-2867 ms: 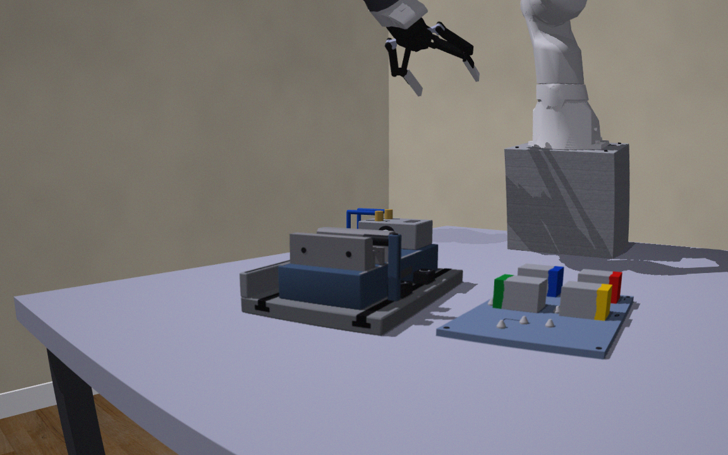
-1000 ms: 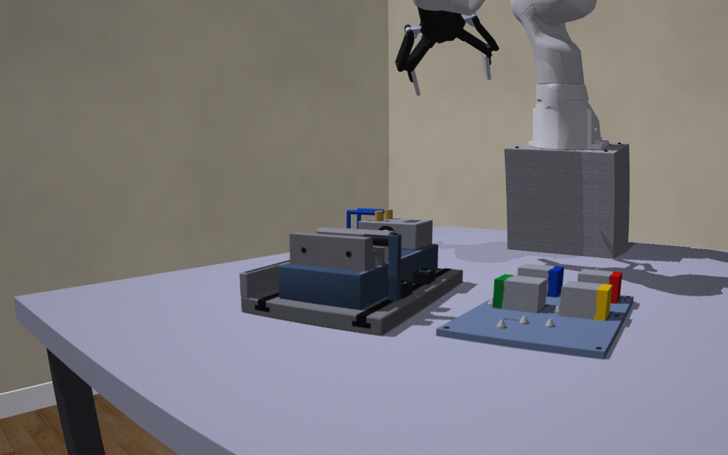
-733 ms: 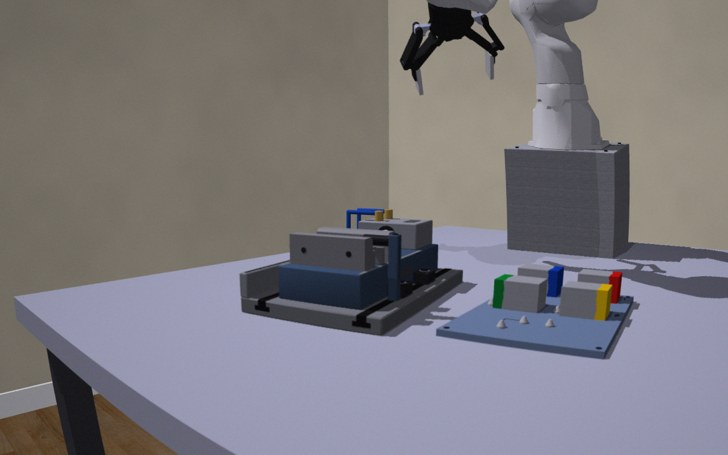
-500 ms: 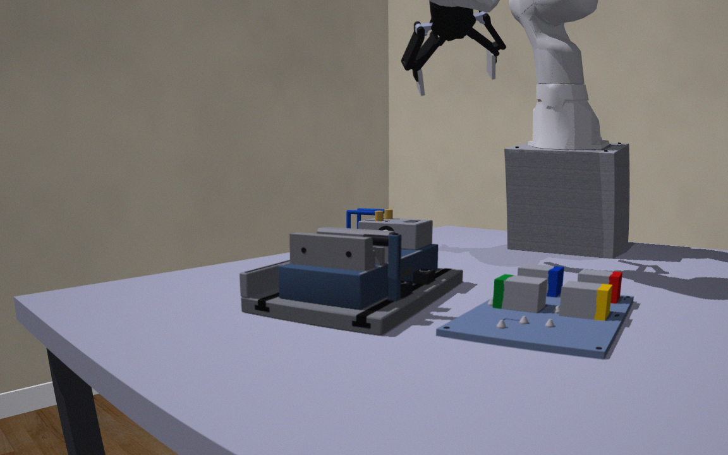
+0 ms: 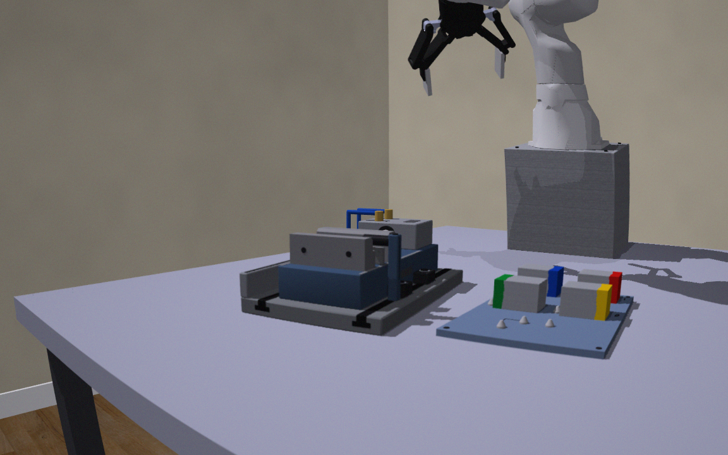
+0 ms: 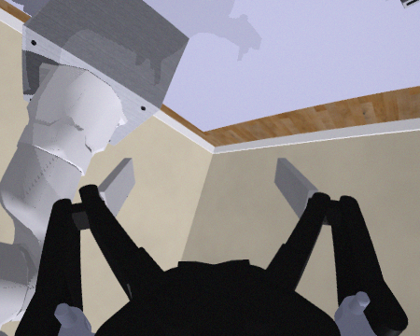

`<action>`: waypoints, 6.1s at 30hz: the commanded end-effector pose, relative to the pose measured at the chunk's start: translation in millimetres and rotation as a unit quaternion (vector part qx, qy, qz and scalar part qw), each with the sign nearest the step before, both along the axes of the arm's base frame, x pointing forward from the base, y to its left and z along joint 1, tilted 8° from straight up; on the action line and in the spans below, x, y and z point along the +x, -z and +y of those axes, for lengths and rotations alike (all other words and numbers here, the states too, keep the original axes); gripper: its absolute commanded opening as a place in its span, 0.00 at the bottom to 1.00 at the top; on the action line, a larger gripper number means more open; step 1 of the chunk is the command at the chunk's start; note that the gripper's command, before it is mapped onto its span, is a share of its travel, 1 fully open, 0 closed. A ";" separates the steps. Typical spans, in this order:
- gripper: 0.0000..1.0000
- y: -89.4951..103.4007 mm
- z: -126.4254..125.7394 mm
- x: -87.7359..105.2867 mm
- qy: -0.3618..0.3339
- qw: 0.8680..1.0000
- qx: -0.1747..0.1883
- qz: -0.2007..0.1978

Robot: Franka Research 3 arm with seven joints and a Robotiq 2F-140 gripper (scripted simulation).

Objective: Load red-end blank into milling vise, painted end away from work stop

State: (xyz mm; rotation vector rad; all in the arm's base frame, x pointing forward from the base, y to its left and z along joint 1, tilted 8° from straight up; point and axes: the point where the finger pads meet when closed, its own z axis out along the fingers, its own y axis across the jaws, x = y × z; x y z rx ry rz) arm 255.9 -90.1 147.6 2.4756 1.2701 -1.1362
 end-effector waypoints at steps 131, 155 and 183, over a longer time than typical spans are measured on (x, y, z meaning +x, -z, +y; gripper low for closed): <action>1.00 -5.4 244.5 83.0 -0.638 0.764 0.026 0.094; 1.00 -7.3 266.5 132.0 -0.734 0.666 0.038 0.131; 1.00 -9.2 285.5 177.3 -0.808 0.564 0.039 0.169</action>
